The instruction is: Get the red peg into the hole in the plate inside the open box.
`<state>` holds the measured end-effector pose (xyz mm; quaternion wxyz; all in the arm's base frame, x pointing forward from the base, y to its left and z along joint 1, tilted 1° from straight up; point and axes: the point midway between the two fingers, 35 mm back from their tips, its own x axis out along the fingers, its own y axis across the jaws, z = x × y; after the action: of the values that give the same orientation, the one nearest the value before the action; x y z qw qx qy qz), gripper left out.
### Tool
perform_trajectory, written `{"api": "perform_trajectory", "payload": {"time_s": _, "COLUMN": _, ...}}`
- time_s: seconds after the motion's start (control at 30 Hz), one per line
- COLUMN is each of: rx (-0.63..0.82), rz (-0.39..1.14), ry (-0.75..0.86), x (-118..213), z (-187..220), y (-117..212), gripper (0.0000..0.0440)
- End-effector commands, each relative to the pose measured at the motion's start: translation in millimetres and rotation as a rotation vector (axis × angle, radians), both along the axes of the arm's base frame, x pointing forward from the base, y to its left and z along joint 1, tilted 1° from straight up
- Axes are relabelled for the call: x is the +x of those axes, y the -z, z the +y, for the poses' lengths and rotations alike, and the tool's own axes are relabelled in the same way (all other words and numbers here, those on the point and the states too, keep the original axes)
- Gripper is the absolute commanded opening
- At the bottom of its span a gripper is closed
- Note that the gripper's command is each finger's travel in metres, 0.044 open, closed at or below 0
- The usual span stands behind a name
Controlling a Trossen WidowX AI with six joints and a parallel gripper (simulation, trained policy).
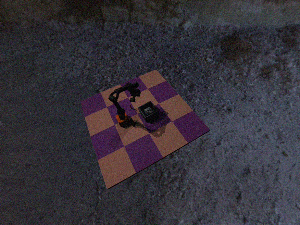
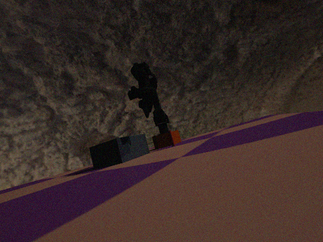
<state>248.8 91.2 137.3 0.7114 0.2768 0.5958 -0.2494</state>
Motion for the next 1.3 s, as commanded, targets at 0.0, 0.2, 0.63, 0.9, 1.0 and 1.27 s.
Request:
{"api": "perform_trajectory", "payload": {"time_s": 0.0, "rx": -0.031, "rz": 0.088, "ry": 0.004, "x": -24, "z": 8, "y": 6, "gripper": 0.0440}}
{"api": "perform_trajectory", "payload": {"time_s": 0.2, "rx": -0.082, "rz": 0.208, "ry": -0.004, "x": -56, "z": 20, "y": 17, "gripper": 0.0440}}
{"api": "perform_trajectory", "payload": {"time_s": 0.63, "rx": -0.163, "rz": 0.315, "ry": -0.042, "x": -83, "z": 31, "y": 56, "gripper": 0.0440}}
{"api": "perform_trajectory", "payload": {"time_s": 0.9, "rx": -0.177, "rz": 0.304, "ry": -0.062, "x": -83, "z": 35, "y": 89, "gripper": 0.0440}}
{"api": "perform_trajectory", "payload": {"time_s": 1.0, "rx": -0.179, "rz": 0.291, "ry": -0.066, "x": -81, "z": 35, "y": 103, "gripper": 0.0440}}
{"api": "perform_trajectory", "payload": {"time_s": 1.27, "rx": -0.177, "rz": 0.249, "ry": -0.072, "x": -78, "z": 35, "y": 139, "gripper": 0.0440}}
